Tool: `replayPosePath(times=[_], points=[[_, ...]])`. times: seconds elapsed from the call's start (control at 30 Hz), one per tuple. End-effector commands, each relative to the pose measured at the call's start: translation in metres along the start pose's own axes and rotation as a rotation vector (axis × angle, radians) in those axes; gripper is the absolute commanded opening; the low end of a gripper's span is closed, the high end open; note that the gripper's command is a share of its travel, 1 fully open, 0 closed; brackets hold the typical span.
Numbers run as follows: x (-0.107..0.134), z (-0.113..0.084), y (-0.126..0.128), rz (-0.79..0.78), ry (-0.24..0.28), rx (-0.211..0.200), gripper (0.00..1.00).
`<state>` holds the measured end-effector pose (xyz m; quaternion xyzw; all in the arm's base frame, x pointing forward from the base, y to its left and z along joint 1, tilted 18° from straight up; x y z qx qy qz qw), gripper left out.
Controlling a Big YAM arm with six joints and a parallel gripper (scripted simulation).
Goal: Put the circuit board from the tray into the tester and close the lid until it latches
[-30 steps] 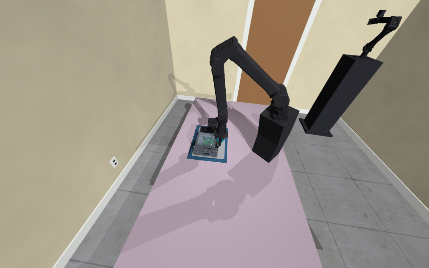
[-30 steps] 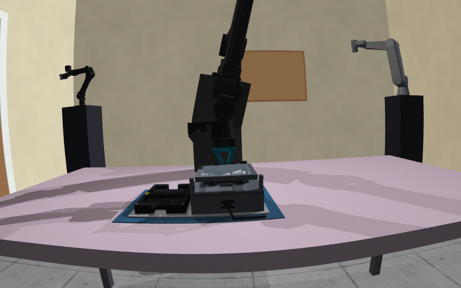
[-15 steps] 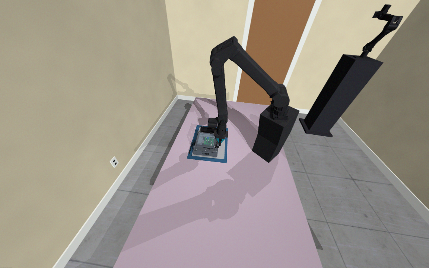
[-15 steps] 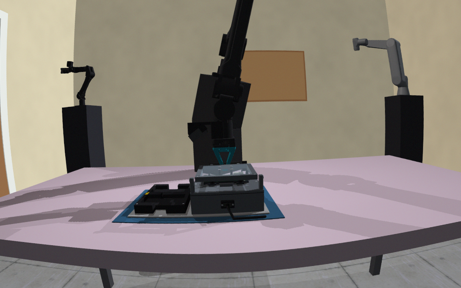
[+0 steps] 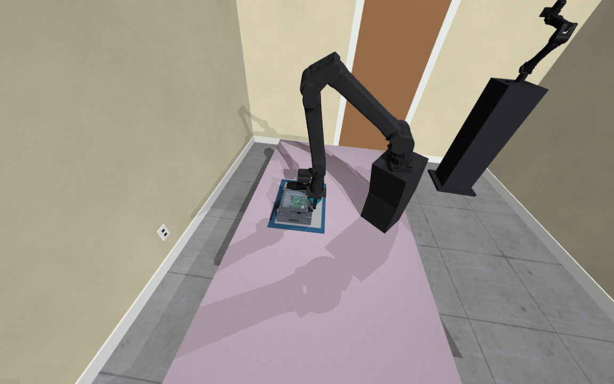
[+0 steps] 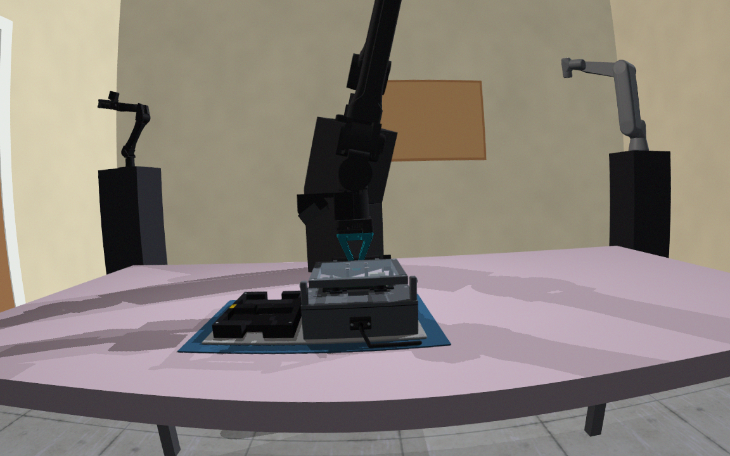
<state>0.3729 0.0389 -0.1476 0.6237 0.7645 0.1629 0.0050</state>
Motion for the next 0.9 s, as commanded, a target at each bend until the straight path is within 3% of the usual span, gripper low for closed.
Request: replayPosePath(times=[0.0,0.87], points=[[0.0035,0.0212,0.0012,-0.005,-0.004,0.004,0.00],[0.0035,0.0242,0.0011,-0.005,-0.004,0.004,0.00]])
Point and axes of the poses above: the point where the finger pads meet when closed, its own z axis out along the fingers, its own y axis across the jaws, x = y × z, the point moved 10 cm from there along -z, back along the fingers, and after that the axes turned 9 degrees about -z, right-handed, at the moved point
